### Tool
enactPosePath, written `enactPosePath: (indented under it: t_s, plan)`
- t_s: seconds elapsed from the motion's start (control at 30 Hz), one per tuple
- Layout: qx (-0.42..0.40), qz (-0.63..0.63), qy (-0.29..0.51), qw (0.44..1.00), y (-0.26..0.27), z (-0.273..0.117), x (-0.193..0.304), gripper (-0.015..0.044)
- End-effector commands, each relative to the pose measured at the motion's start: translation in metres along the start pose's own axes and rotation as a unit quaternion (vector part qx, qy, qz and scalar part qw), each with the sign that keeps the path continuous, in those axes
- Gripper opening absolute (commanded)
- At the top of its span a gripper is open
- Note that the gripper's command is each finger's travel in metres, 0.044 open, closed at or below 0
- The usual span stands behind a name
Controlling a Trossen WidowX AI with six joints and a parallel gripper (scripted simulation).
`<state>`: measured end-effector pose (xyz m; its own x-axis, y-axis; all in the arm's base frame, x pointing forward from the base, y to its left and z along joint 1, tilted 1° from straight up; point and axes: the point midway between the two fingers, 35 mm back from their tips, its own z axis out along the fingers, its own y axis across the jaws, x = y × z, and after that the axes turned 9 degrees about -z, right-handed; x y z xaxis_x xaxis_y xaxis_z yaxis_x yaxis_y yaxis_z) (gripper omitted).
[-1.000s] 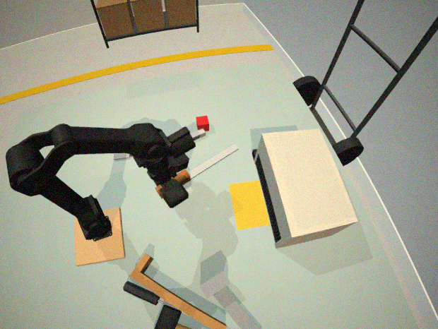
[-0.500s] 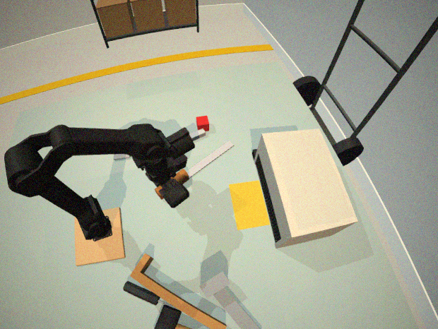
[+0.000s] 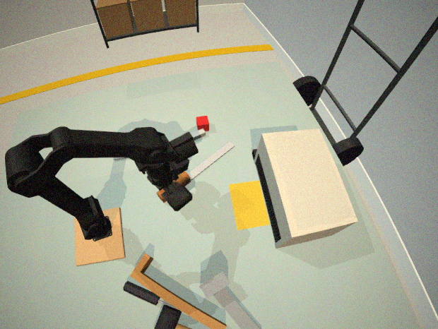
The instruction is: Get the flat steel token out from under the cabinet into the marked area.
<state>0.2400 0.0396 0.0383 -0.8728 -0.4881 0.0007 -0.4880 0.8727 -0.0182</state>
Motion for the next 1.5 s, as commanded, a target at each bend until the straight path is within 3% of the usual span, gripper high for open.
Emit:
enactPosePath:
  t_s: [0.0, 1.47]
  plan:
    - [0.000, -0.001, -0.002, 1.000, -0.004, -0.001, 0.000, 0.0000]
    - [0.002, -0.008, -0.002, 1.000, -0.044, -0.002, 0.014, 0.0000]
